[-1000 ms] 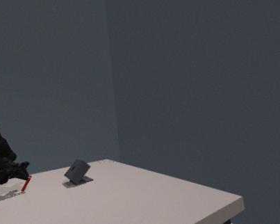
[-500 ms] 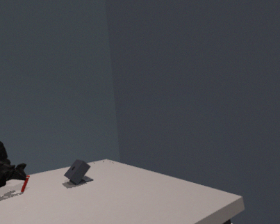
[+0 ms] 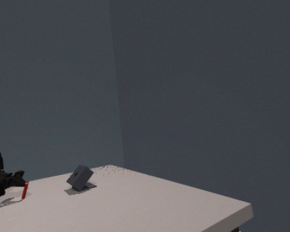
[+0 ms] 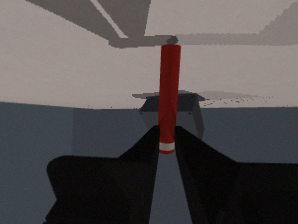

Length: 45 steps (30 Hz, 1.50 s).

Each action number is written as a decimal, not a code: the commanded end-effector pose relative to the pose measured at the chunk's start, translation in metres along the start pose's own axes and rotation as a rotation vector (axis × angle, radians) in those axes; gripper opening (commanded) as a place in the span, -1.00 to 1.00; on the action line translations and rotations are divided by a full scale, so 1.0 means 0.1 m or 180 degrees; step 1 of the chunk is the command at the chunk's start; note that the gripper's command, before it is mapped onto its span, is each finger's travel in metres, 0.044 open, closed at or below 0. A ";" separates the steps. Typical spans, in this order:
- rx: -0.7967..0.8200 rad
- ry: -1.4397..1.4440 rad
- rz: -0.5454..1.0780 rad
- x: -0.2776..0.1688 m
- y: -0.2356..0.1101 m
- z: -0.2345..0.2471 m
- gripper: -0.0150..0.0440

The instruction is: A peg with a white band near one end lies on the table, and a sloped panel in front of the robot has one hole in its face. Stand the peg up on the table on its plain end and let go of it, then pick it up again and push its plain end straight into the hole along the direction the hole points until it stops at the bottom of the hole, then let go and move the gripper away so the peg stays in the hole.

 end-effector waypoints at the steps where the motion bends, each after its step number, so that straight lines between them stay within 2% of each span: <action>1: 0.0002 0.0009 0.0115 0.02 -0.02 -0.02 -0.32; 10: 0.0034 0.0008 0.0361 0.09 -0.07 -0.03 -0.32; 45: 0.0004 0.0003 0.0298 0.13 -0.07 -0.04 -0.32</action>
Point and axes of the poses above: the point midway between the two fingers, 35 mm back from their tips, its own y axis out along the fingers, its own z axis across the jaws, x = y × z, the point moved 3 cm from there along -y, back along the fingers, and after that the axes turned 8 degrees about -y, right-handed, at the moved point
